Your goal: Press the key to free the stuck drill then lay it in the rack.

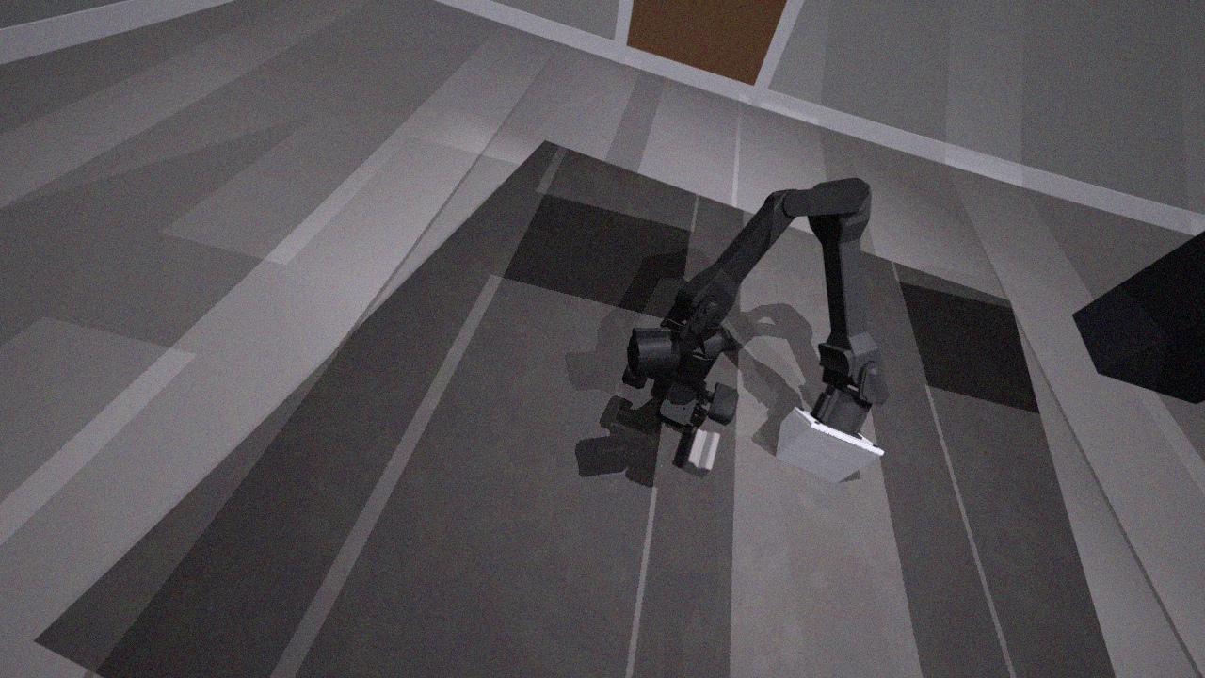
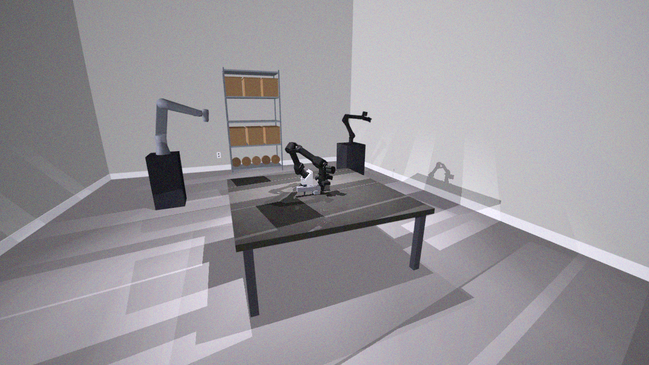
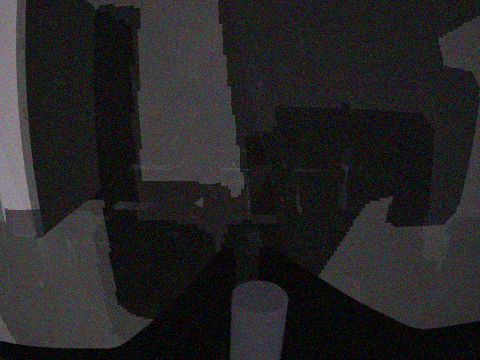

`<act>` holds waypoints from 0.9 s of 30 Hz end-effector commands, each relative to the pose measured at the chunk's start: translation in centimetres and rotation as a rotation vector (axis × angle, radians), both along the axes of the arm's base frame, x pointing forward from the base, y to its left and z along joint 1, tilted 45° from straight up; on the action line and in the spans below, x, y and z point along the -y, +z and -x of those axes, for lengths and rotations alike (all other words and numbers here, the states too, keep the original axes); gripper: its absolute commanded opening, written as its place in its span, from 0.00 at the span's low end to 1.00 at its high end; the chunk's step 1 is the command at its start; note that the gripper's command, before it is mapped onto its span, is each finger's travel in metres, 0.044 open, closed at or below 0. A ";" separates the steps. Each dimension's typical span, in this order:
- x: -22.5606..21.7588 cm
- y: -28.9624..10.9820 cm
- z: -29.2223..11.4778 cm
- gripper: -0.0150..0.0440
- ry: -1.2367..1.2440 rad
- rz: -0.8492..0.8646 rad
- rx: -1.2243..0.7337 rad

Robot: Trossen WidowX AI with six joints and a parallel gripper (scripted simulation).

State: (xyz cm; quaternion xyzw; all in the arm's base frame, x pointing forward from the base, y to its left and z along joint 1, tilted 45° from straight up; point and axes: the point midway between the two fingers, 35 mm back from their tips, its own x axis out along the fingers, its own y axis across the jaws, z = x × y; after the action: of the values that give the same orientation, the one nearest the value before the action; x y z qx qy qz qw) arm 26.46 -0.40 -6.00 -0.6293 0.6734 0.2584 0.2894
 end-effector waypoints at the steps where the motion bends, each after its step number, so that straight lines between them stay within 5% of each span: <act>1: -0.1 -0.1 -0.1 0.25 0.003 0.002 0.002; 27: -2.5 -2.3 -0.3 0.25 0.005 0.003 0.001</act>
State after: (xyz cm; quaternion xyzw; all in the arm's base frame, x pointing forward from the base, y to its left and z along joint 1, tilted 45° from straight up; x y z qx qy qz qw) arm 26.62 1.65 -8.09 -0.6318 0.6724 0.2590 0.2856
